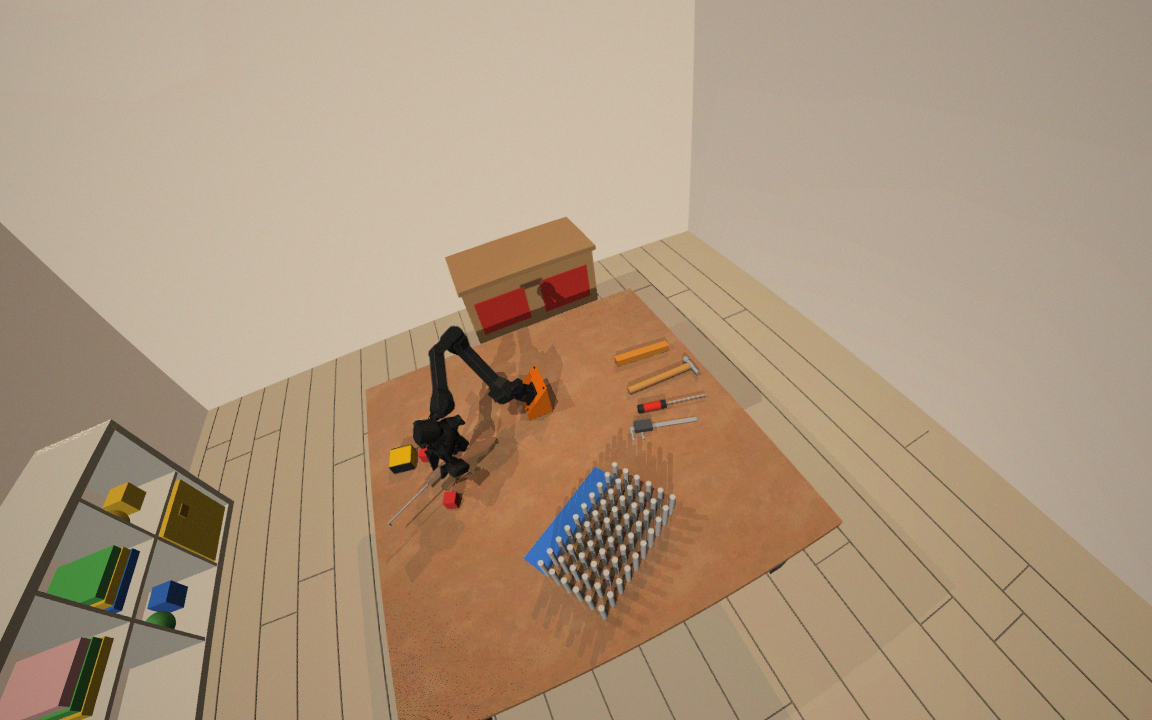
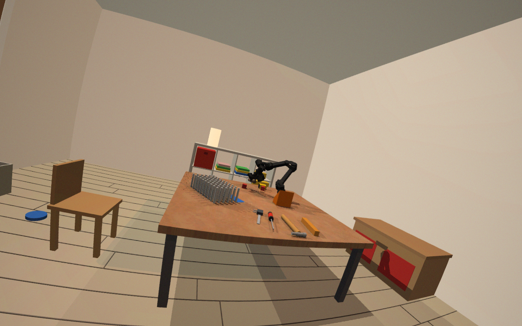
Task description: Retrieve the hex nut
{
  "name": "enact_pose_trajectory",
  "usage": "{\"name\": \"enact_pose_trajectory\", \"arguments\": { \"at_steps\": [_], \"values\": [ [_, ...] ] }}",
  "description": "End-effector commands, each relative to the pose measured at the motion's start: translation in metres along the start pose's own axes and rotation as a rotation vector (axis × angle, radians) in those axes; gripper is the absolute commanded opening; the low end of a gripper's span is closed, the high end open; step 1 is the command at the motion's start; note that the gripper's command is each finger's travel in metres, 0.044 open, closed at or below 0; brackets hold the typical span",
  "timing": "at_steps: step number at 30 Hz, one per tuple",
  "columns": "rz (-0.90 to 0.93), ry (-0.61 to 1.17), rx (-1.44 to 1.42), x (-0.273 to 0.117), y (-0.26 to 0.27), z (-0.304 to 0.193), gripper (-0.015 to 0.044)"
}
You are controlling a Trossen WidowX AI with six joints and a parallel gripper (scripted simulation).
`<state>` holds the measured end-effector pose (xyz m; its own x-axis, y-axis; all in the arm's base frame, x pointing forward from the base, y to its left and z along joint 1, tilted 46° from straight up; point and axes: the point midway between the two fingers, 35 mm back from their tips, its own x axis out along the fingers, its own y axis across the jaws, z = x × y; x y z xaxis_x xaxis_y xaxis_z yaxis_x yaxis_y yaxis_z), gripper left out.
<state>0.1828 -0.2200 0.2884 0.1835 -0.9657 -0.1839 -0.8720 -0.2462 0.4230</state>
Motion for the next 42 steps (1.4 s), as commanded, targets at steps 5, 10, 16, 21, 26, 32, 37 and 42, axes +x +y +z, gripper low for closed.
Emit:
{"name": "enact_pose_trajectory", "arguments": {
  "at_steps": [5, 10, 16, 21, 26, 32, 37, 42],
  "values": [
    [-0.003, 0.001, -0.004, 0.004, -0.001, 0.003, 0.0000],
    [-0.003, 0.001, -0.005, 0.007, -0.001, 0.004, 0.0000],
    [-0.003, 0.000, -0.006, 0.010, 0.000, 0.006, 0.0000],
    [-0.002, 0.000, -0.007, 0.012, 0.000, 0.008, 0.0000],
    [-0.002, 0.000, -0.008, 0.015, 0.000, 0.010, 0.0000],
    [-0.002, 0.000, -0.010, 0.018, 0.000, 0.012, 0.0000],
    [-0.001, 0.001, -0.011, 0.020, 0.000, 0.014, 0.0000],
    [-0.001, 0.001, -0.013, 0.023, 0.001, 0.015, 0.0000]
  ]
}}
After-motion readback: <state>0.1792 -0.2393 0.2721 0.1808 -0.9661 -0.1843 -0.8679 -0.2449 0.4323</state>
